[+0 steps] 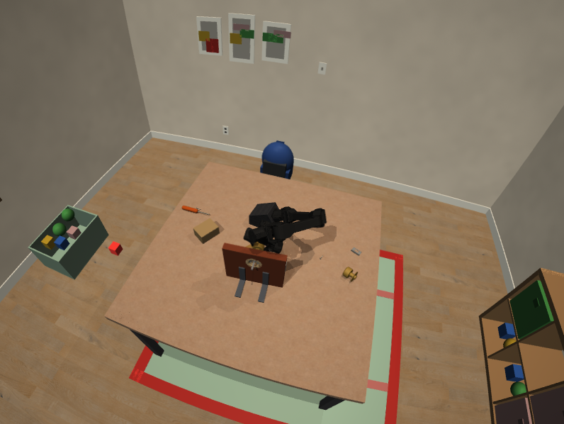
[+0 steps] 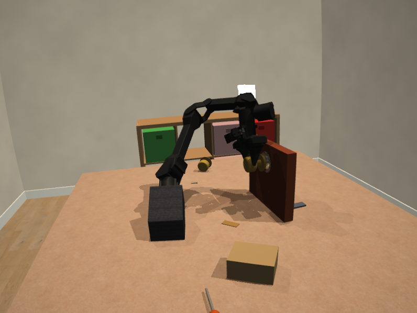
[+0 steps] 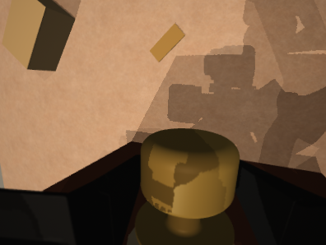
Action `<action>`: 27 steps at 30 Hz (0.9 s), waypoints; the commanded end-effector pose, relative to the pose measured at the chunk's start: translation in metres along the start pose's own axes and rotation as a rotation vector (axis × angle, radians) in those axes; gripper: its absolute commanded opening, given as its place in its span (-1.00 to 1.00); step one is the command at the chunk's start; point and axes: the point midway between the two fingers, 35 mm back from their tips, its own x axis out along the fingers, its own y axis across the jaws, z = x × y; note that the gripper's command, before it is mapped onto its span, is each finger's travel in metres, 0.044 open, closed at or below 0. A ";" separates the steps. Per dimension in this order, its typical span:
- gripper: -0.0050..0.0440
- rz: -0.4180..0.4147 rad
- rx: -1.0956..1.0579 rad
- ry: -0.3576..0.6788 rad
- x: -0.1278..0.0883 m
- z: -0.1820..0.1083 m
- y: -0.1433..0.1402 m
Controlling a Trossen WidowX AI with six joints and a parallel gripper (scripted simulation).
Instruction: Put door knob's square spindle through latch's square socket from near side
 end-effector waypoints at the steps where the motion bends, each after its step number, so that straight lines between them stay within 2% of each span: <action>1: -0.80 0.007 0.002 0.010 -0.004 -0.003 0.002; 27: -0.80 0.007 0.002 0.010 -0.004 -0.013 0.002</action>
